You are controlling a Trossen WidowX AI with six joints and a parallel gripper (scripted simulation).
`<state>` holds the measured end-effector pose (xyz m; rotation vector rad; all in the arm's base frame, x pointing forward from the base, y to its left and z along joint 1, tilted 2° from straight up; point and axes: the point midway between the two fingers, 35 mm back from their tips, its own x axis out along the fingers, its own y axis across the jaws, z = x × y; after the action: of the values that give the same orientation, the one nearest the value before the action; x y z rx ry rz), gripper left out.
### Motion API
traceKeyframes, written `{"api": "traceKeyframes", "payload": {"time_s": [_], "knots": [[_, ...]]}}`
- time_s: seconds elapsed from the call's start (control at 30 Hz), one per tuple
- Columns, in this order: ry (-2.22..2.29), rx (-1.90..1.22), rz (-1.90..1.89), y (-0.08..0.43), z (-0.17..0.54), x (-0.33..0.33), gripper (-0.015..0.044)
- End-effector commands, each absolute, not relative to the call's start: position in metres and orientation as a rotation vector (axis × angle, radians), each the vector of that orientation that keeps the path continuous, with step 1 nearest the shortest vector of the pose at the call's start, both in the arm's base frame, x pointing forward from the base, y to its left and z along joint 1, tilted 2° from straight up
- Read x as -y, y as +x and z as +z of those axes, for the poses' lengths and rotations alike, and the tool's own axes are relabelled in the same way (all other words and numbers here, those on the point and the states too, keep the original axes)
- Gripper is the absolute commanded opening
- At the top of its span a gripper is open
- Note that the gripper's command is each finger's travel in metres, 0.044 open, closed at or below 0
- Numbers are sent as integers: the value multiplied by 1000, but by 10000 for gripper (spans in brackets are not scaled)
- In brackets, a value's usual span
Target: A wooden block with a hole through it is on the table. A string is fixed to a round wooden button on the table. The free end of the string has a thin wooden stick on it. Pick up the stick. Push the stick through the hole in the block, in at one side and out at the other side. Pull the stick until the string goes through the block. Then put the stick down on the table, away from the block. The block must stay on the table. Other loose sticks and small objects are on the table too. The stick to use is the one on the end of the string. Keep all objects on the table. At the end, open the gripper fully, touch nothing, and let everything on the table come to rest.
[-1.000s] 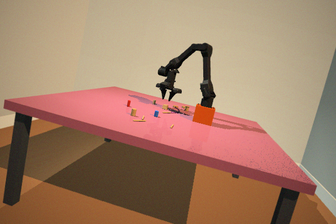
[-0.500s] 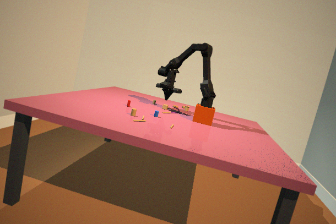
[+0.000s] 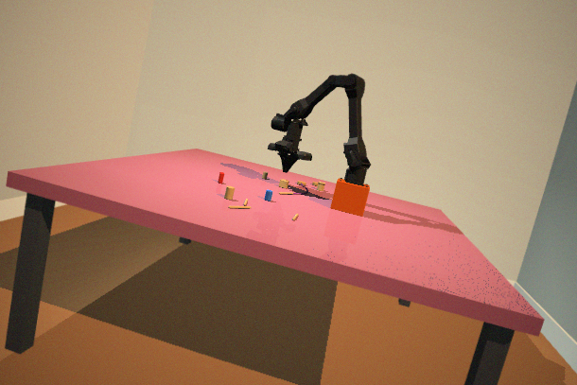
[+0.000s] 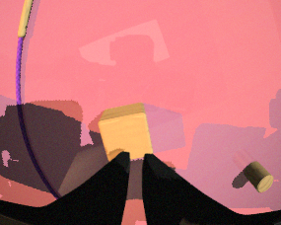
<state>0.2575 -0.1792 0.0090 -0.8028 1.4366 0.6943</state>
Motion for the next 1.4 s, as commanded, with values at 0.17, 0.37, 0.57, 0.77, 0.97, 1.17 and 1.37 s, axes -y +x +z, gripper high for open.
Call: {"api": "traceKeyframes", "payload": {"time_s": [0.17,0.37,0.57,0.77,0.97,1.17,1.37], "knots": [[-803,-1437,694,258,9,179,236],[-803,-1437,694,258,9,179,135],[-803,-1437,694,258,9,179,0],[-803,-1437,694,258,9,179,0],[-800,-1437,692,257,9,177,26],[-724,-1449,637,236,6,98,184],[-713,-1456,631,217,0,66,341]]}}
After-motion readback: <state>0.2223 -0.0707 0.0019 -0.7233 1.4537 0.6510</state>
